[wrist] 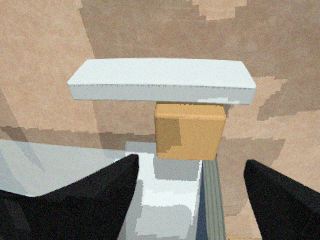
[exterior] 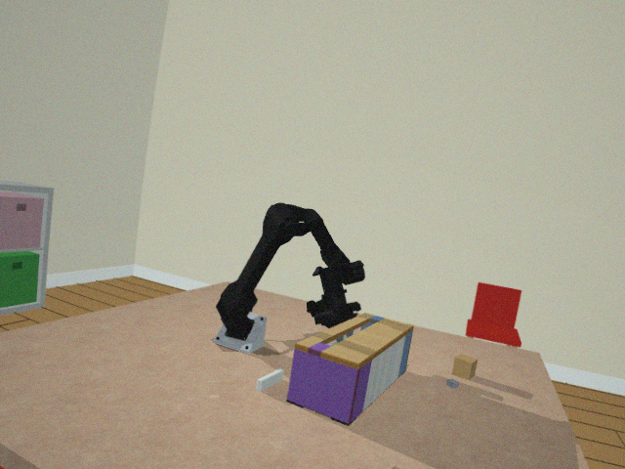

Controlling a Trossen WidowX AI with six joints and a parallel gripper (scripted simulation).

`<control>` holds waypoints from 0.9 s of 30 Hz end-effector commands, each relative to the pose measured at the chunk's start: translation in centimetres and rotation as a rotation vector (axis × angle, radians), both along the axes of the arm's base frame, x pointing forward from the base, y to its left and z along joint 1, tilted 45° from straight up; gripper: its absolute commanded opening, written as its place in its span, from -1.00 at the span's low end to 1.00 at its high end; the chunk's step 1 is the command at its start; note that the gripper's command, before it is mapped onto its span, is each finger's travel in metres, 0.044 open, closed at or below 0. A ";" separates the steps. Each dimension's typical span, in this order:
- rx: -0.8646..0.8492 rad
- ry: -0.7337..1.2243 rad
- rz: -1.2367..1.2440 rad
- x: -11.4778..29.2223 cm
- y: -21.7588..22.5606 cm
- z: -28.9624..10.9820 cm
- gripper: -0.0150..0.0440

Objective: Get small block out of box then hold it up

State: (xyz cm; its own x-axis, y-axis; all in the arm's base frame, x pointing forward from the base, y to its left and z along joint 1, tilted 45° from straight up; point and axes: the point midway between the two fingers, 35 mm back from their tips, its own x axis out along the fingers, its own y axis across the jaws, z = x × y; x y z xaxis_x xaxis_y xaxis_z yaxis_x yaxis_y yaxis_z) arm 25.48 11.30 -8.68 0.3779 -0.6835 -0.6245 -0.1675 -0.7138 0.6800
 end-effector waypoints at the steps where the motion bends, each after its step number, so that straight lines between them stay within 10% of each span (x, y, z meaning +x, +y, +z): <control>1: -0.010 0.005 0.006 -0.1 -0.6 -0.5 0.47; 16: -0.012 0.004 0.005 -0.1 -2.2 -1.9 0.47; 27: -0.012 0.004 0.005 -0.1 -2.1 -1.8 -0.31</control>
State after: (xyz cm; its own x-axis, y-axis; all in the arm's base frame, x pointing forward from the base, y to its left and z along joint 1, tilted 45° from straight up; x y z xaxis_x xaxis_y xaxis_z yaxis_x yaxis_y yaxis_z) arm 25.33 9.12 -10.54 0.3772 -0.6889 -0.6190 -0.1657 -0.7078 0.6867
